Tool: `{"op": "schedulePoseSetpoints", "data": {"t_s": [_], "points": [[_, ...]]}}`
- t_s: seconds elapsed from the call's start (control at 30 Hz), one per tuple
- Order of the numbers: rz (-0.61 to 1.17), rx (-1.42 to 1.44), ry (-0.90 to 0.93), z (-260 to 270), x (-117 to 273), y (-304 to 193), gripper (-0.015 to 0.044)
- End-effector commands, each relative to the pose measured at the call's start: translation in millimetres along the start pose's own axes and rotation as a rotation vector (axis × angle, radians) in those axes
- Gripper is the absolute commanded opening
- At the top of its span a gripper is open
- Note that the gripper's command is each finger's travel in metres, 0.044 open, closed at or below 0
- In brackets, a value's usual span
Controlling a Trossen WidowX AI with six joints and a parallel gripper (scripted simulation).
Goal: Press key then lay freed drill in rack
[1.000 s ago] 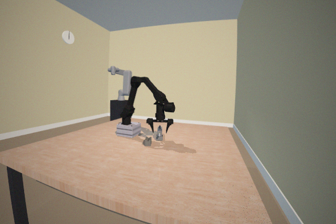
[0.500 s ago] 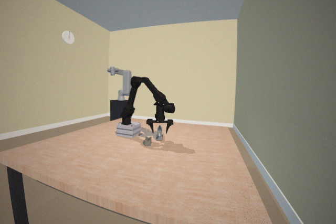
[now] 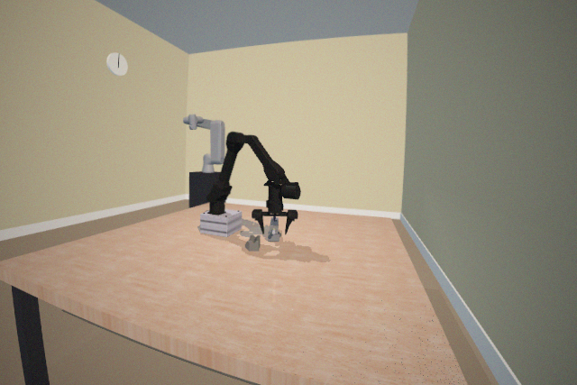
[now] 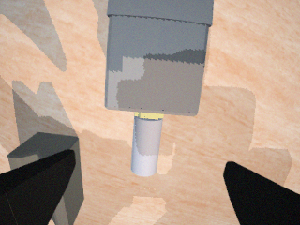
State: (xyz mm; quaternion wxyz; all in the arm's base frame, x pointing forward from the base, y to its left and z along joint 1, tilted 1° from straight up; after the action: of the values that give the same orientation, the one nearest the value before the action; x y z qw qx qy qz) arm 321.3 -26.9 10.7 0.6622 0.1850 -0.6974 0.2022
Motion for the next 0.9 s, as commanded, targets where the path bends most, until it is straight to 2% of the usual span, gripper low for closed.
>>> {"op": "schedulePoseSetpoints", "data": {"t_s": [0.0, 0.63, 0.87], "points": [[-0.010, -0.003, 0.008, 2.0, -9.8, 4.7, 0.0440], [-0.010, -0.003, 0.008, 2.6, -28.9, 11.1, 0.0440], [-0.004, 0.001, 0.004, 1.0, -26.2, 9.0, 0.0256]]}}
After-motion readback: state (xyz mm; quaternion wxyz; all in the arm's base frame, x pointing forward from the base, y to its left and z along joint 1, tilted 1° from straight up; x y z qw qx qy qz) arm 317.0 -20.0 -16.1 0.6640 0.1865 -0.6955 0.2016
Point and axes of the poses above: the point midway between the two fingers, 35 mm back from their tips, its own x axis back along the fingers, its own z axis across the jaws, y = z × x, the point moved 1 cm from there along x, back along the fingers, and after that the axes turned 8 degrees about x, right-handed, at the moved point
